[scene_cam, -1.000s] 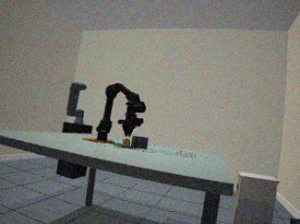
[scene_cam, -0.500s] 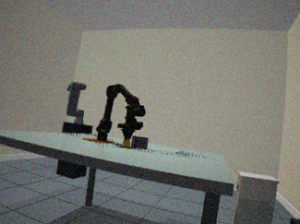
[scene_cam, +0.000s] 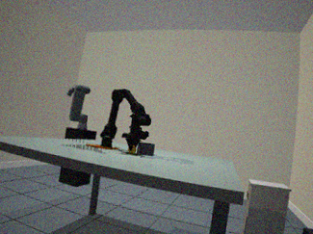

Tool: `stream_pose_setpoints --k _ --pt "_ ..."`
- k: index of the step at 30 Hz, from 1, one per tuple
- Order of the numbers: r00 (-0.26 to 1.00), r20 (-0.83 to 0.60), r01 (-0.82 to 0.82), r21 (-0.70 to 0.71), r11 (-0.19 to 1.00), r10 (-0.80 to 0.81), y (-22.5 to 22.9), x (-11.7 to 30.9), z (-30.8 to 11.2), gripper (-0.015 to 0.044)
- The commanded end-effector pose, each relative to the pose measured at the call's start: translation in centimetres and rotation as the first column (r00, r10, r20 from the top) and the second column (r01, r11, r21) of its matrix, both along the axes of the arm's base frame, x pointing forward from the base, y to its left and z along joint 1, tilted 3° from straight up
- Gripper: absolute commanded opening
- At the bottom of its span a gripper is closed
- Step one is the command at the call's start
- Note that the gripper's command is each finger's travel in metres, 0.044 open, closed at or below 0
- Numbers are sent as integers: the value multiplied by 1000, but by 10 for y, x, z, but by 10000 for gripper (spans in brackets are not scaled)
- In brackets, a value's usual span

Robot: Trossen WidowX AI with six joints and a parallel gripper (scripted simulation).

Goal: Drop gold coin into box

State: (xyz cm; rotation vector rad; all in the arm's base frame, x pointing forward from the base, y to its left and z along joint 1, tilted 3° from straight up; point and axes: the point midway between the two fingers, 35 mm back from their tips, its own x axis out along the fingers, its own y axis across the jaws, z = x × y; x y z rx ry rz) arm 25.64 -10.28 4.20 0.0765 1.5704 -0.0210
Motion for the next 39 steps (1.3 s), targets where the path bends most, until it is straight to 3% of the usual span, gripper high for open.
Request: stream_pose_setpoints --k 1,4,10,21,39 --pt "1000 -11 3 3 1000 -3 1 -3 -9 161" --pt "1000 -11 3 3 1000 -3 1 -3 -11 161" --pt "1000 -11 3 3 1000 -3 1 -3 -11 3" --pt "1000 -11 3 3 1000 -3 1 -3 -9 0" --pt "1000 -11 3 3 1000 -3 -2 2 35 0"
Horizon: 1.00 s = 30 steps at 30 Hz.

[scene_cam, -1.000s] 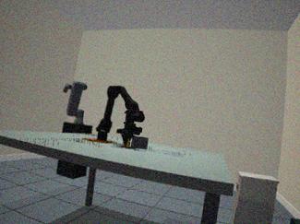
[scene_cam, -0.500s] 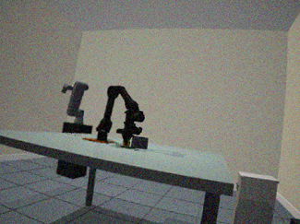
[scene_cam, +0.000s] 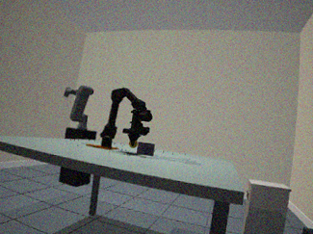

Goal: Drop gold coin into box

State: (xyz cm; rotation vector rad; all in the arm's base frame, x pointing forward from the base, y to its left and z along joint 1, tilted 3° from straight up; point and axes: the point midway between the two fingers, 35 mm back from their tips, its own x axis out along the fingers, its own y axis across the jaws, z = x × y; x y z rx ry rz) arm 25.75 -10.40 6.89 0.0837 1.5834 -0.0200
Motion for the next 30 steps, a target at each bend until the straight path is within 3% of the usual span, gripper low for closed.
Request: stream_pose_setpoints --k 1,22,30 --pt "1000 2 0 -3 1000 0 -1 1 10 0" --pt "1000 2 -6 -3 1000 6 -1 -3 57 0" --pt "969 11 -245 -2 969 245 -3 -4 58 0"
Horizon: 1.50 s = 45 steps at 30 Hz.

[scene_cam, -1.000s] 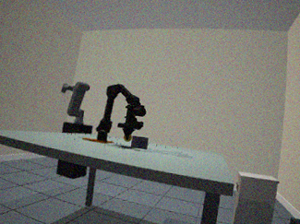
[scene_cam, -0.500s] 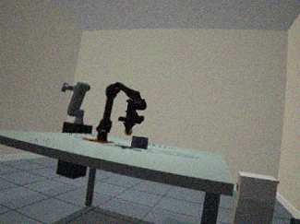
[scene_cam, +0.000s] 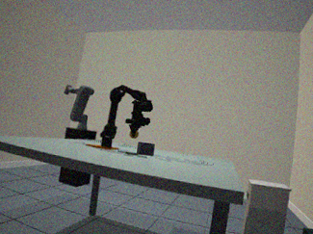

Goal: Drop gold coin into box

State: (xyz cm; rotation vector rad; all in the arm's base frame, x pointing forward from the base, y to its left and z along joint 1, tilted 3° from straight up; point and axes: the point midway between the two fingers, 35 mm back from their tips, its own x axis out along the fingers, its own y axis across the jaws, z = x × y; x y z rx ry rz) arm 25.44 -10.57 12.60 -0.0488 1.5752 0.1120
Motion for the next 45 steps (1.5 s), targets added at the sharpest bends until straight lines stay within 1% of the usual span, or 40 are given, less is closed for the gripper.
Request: stream_pose_setpoints --k 1,9,16,18,24,45 --pt "994 2 -113 -1 994 113 -1 -1 1 0" --pt "929 12 -369 -1 929 369 -3 -2 1 0" --pt "819 21 -573 -3 819 573 -5 -3 1 0" --pt "794 23 -608 -3 794 608 -5 -3 1 0" --pt "789 23 -614 -3 790 613 -4 -3 1 0" --pt "781 31 -624 -1 781 624 41 25 2 0"
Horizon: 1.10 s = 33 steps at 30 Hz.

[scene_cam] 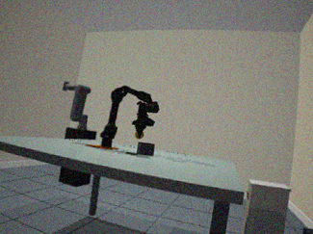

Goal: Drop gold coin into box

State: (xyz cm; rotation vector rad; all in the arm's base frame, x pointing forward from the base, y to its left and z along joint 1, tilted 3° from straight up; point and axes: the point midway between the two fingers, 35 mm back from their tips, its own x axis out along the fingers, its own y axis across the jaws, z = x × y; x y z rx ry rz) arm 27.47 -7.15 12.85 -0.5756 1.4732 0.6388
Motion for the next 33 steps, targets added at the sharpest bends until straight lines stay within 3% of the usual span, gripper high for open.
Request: stream_pose_setpoints --k 1,24,33 --pt "1000 -1 2 4 1000 -2 9 5 0 0" --pt "1000 -2 13 6 1000 -13 64 27 3 0" --pt "1000 2 10 3 1000 -10 61 26 3 0"
